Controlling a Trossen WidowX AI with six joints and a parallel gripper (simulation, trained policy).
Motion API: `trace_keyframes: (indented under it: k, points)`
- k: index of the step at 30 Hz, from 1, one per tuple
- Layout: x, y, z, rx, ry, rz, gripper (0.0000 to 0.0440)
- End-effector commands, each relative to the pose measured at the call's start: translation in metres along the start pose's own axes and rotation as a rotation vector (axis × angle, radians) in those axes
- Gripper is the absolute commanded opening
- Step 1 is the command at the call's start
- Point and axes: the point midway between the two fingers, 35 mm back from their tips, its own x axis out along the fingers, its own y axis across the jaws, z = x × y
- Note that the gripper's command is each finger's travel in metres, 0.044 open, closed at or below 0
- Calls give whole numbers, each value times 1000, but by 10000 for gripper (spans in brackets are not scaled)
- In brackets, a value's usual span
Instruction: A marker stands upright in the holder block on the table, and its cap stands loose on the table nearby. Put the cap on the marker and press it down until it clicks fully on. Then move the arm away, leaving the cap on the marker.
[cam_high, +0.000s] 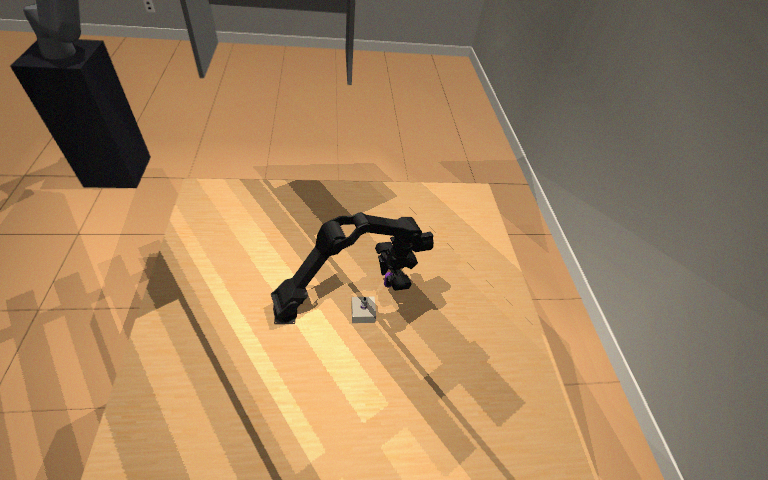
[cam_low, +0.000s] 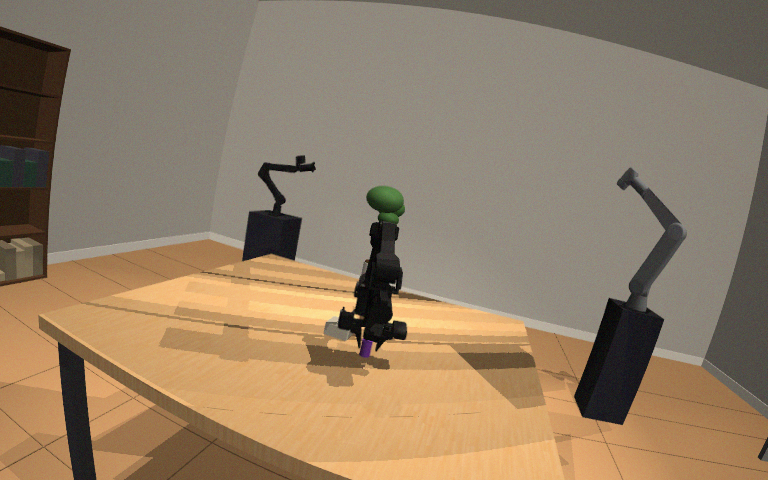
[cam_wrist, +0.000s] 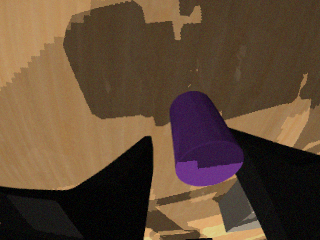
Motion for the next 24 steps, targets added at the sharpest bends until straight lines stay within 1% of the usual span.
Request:
trace_keyframes:
  k: [1, 4, 5, 16, 24]
  points:
    - [0, -2, -2, -17, -9, -15, 151]
    - [-9, -2, -5, -27, -22, -18, 72]
    - [-12, -3, -6, -29, -28, -20, 64]
    - [-53, -12, -20, -38, -78, -27, 57]
    - [-74, -32, -40, -24, -72, -15, 49]
